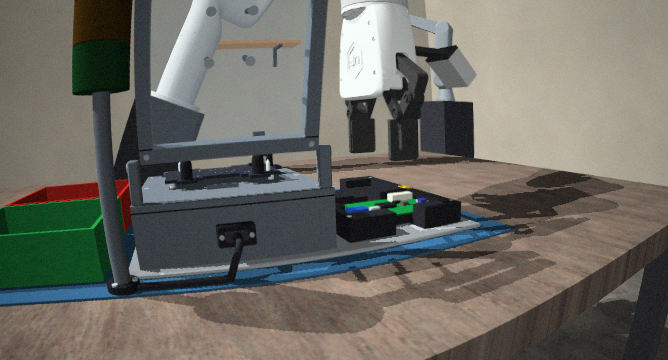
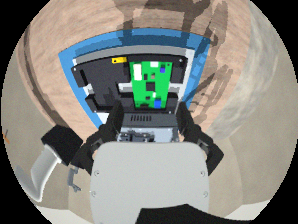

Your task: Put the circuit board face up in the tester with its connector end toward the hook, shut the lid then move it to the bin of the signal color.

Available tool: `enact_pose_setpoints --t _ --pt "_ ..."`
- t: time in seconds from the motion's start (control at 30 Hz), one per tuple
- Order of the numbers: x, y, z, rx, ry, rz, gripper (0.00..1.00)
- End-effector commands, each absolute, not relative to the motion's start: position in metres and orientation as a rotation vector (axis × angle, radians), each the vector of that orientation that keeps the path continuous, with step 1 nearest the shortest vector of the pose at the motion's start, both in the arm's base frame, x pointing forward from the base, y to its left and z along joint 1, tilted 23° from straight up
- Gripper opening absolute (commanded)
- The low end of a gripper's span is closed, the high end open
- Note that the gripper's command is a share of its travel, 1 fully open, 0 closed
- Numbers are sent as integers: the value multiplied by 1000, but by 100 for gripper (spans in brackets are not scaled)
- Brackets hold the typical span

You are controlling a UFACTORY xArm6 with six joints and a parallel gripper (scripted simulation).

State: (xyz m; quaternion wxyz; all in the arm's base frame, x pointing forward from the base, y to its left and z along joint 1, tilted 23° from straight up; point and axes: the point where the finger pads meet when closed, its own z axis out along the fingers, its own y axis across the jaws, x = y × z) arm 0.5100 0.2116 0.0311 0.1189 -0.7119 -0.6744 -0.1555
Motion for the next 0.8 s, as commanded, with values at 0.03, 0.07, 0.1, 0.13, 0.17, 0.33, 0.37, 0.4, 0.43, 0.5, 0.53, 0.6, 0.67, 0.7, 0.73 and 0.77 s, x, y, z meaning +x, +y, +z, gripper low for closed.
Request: enact_pose_setpoints --t 0.03,0.07,0.1,0.13,0.17,0.33,0.37,0.4,0.43,0.5,0.53,0.6,0.67,0.7,0.73,0.77 --pt "512 214 28 -2082 -1972 -459 100" --pt "512 214 28 -2082 -1972 -459 100" --pt "512 214 28 -2082 -1972 -459 100" --pt "512 214 28 -2082 -1972 -459 100" --pt "512 214 28 -2082 -1972 -459 100" --pt "512 214 28 -2082 -1972 -459 100" --pt "512 214 28 -2082 -1972 -459 100" --pt "512 214 28 -2082 -1972 -459 100" --pt "512 214 27 -2082 -1972 -459 100" --pt "512 214 26 -2082 -1972 -459 100" --pt "512 215 25 -2082 -1972 -459 100" --pt "512 216 22 -2082 -1972 -459 100" --pt "513 218 18 -2082 -1972 -459 100" --pt "513 219 15 -2082 -1972 -459 100" --pt "513 220 13 -2082 -1972 -459 100" --pt "513 221 10 -2082 -1972 -459 100"
